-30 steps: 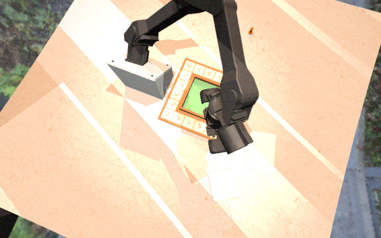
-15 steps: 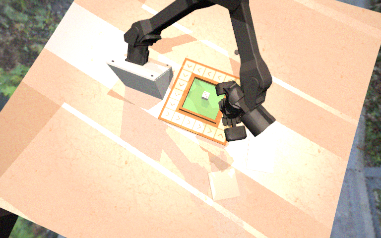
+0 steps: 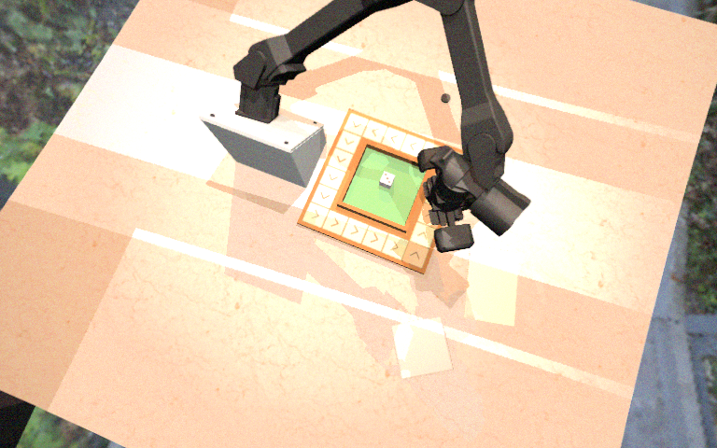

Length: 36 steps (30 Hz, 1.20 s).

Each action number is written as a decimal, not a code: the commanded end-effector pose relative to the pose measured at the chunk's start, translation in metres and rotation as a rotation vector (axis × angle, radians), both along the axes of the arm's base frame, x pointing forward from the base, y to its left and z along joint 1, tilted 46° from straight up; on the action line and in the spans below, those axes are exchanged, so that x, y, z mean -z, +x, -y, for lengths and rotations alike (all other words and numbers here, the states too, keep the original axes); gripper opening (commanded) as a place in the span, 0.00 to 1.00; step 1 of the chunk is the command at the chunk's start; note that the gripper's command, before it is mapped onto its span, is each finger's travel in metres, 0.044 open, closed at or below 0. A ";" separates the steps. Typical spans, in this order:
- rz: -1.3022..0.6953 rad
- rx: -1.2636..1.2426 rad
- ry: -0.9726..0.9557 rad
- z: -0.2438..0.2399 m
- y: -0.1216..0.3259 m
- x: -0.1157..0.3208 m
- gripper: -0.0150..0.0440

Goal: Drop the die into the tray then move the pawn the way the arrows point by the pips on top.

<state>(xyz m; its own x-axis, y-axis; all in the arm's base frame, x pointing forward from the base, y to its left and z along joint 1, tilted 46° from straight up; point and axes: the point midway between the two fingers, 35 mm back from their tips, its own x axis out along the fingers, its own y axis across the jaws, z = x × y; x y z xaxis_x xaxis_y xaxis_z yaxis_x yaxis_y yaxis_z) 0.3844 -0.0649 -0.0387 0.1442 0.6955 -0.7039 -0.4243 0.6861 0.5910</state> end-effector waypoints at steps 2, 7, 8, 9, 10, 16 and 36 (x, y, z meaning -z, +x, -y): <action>-0.010 -0.006 0.010 -0.023 0.002 0.018 0.25; -0.010 -0.006 0.010 -0.024 0.002 0.019 0.25; -0.010 -0.006 0.010 -0.024 0.002 0.019 0.25; -0.010 -0.006 0.010 -0.024 0.002 0.019 0.25; -0.010 -0.006 0.010 -0.024 0.002 0.019 0.25; -0.010 -0.006 0.010 -0.028 0.003 0.023 0.25; 0.000 -0.006 0.003 -0.023 0.005 0.018 0.74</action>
